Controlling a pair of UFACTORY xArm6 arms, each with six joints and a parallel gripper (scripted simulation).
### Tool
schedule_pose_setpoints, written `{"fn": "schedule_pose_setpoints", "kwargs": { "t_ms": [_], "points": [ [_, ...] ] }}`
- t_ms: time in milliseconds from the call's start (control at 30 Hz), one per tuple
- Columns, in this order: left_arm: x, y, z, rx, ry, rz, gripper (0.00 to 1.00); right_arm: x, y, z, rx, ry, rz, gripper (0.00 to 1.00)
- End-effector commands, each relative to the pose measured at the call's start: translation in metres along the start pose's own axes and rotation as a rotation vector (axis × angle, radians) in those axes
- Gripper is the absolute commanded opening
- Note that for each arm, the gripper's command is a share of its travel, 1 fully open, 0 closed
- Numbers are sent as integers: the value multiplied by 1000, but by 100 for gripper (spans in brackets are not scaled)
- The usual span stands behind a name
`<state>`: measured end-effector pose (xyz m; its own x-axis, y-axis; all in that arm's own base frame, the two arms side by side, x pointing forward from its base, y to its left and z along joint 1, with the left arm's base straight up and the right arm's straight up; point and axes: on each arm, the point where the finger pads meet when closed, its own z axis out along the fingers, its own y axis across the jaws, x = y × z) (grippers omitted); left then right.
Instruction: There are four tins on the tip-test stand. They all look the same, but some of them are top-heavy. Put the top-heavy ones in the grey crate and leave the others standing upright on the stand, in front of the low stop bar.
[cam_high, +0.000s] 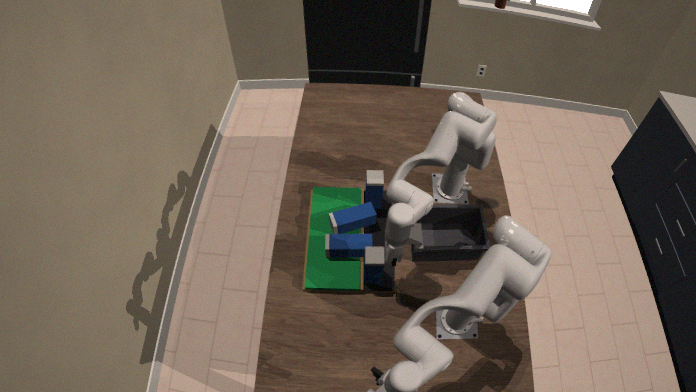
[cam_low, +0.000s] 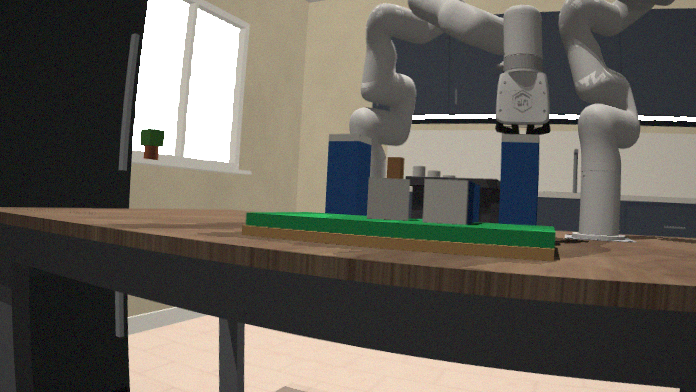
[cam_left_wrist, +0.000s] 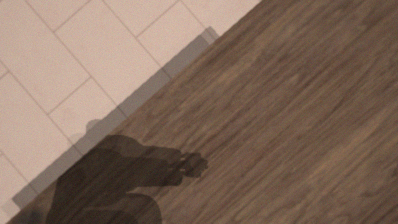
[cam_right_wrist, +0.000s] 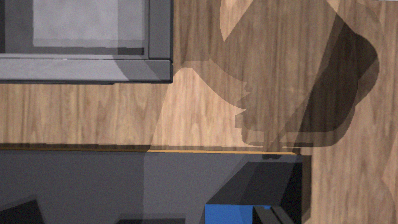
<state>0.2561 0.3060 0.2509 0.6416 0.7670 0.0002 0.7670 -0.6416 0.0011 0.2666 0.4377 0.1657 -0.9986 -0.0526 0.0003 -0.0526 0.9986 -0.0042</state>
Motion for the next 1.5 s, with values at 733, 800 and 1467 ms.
{"fn": "schedule_pose_setpoints", "kwargs": {
  "t_ms": [733, 800, 1467],
  "points": [
    [1, 0, -2, 0, 4, 0, 100, -9, 1, -3, -5, -3, 0, 0],
    [1, 0, -2, 0, 4, 0, 100, -10, 1, -2, -5, -3, 1, 0],
    [1, 0, -2, 0, 4, 0, 100, -25, 1, -2, -5, -3, -1, 0]
  ]
}}
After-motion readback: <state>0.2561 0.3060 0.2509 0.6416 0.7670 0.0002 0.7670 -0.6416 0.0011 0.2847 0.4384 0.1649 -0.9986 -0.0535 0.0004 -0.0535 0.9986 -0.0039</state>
